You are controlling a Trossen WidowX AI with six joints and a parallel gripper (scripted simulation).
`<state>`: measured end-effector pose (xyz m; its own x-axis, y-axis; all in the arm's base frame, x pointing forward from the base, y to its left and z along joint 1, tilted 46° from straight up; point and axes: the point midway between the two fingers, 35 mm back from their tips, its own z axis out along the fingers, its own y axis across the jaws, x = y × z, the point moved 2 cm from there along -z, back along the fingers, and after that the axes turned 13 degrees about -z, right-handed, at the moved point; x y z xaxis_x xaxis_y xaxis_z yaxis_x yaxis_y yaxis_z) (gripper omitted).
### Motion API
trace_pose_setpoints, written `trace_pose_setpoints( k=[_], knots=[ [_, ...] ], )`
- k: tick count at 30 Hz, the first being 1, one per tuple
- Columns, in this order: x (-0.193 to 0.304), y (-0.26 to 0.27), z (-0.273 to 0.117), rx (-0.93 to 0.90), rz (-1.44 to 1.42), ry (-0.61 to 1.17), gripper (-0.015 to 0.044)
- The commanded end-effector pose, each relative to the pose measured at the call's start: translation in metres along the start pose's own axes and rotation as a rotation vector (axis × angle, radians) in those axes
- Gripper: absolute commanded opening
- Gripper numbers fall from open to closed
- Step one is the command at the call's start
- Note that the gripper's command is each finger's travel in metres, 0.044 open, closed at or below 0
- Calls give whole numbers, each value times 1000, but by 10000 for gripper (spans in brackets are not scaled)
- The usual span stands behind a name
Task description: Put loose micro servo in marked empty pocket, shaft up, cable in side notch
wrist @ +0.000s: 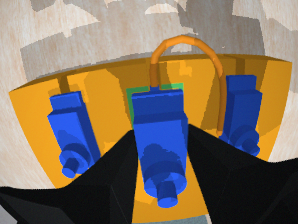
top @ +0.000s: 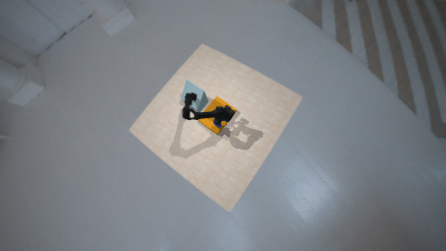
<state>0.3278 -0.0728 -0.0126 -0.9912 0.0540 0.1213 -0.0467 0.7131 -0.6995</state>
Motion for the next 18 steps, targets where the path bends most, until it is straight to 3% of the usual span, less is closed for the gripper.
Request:
trace_pose_setpoints(
  k=[1, 18],
  knots=[
    [-1, 1, 3, 4, -7, -5, 0],
    [-1, 1, 22, 5, -7, -5, 0]
  ],
)
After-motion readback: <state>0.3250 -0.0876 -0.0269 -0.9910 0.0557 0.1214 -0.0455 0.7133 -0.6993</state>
